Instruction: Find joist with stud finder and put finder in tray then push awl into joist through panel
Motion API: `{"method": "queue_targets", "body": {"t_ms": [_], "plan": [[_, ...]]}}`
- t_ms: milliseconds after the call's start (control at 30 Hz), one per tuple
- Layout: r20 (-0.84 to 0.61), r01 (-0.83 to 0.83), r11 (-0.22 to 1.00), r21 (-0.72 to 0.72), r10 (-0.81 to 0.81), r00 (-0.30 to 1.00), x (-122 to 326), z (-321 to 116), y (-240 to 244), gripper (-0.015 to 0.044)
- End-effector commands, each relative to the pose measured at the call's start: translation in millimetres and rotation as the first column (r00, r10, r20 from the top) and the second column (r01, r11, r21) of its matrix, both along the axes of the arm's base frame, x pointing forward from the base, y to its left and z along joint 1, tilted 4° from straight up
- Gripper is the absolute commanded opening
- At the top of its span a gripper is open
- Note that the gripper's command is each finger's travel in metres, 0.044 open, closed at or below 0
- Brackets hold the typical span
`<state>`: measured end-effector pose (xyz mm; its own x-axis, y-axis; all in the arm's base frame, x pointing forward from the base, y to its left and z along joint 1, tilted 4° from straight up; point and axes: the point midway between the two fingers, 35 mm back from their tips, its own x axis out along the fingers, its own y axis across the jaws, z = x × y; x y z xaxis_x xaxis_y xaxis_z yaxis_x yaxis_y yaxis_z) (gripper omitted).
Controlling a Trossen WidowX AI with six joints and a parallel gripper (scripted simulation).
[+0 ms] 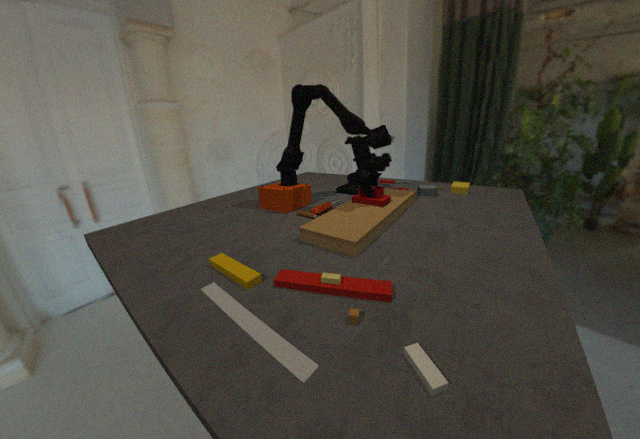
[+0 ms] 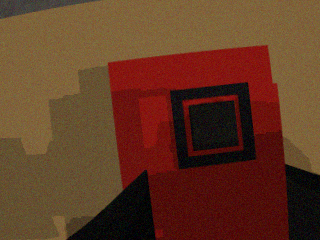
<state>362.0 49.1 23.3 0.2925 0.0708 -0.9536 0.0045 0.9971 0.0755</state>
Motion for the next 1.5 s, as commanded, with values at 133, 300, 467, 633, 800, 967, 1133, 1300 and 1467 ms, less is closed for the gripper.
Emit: {"method": "queue_targets", "body": {"t_ms": [133,300,467,633,800,967,1133,1300,1467], "plan": [[-0.001,-0.002,1.000,0.003,0.002,1.000,0.2,1.8,21.8,0.0000],[-0.001,-0.002,1.000,0.004,0.002,1.000,0.3,2.9,34.3,0.0000],[-0.001,-0.002,1.000,0.005,0.002,1.000,0.3,3.9,46.7,0.0000],[-0.001,-0.002,1.000,0.006,0.002,1.000,0.3,5.0,59.1,0.0000],[-0.001,-0.002,1.000,0.008,0.002,1.000,0.3,6.1,71.5,0.0000],[-0.001,-0.002,1.000,0.009,0.002,1.000,0.3,7.3,83.8,0.0000],[-0.001,-0.002,1.000,0.010,0.002,1.000,0.4,8.4,96.2,0.0000],[-0.001,-0.002,1.000,0.012,0.002,1.000,0.4,9.6,108.6,0.0000],[-0.001,-0.002,1.000,0.013,0.002,1.000,0.4,10.8,120.9,0.0000]]}}
